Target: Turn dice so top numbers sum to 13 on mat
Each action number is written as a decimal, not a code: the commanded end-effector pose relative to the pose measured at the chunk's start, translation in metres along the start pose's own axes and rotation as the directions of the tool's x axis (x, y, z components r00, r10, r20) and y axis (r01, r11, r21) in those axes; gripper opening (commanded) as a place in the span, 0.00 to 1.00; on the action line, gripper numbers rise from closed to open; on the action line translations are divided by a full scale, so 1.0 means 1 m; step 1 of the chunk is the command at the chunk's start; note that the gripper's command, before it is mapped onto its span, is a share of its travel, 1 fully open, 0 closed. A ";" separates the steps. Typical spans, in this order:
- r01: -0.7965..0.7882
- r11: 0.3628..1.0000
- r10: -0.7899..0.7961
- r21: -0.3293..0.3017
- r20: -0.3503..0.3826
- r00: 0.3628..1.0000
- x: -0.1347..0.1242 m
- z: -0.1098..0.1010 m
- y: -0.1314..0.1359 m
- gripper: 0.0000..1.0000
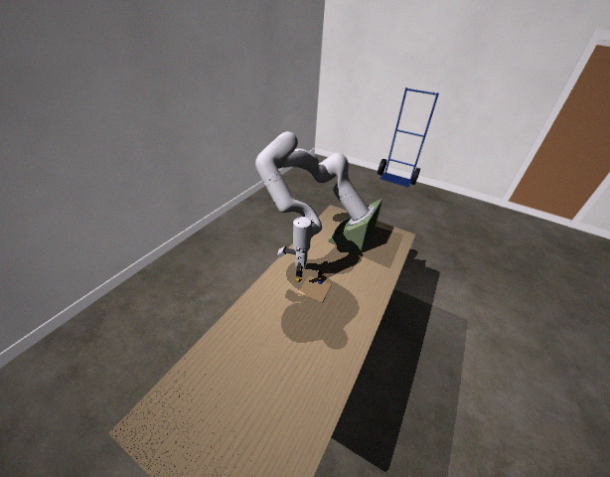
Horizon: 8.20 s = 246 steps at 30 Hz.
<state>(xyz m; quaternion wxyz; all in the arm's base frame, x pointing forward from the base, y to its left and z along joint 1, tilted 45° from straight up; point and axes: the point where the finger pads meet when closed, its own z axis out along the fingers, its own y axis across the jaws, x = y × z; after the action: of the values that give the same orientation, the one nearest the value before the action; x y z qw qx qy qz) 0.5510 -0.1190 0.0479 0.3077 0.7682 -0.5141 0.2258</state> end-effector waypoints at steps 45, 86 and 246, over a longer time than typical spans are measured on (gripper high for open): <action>-0.210 0.978 0.211 0.010 -0.007 0.978 0.021 0.003 0.001 0.31; -0.211 0.977 0.211 0.010 -0.008 0.977 0.021 0.044 0.001 0.31; -0.211 0.977 0.211 0.010 -0.007 0.977 0.021 0.075 0.000 0.31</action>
<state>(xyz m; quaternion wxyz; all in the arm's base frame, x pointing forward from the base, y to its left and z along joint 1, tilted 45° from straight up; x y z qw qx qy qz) 0.5607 -0.1859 0.0082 0.2810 0.7097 -0.5903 0.2624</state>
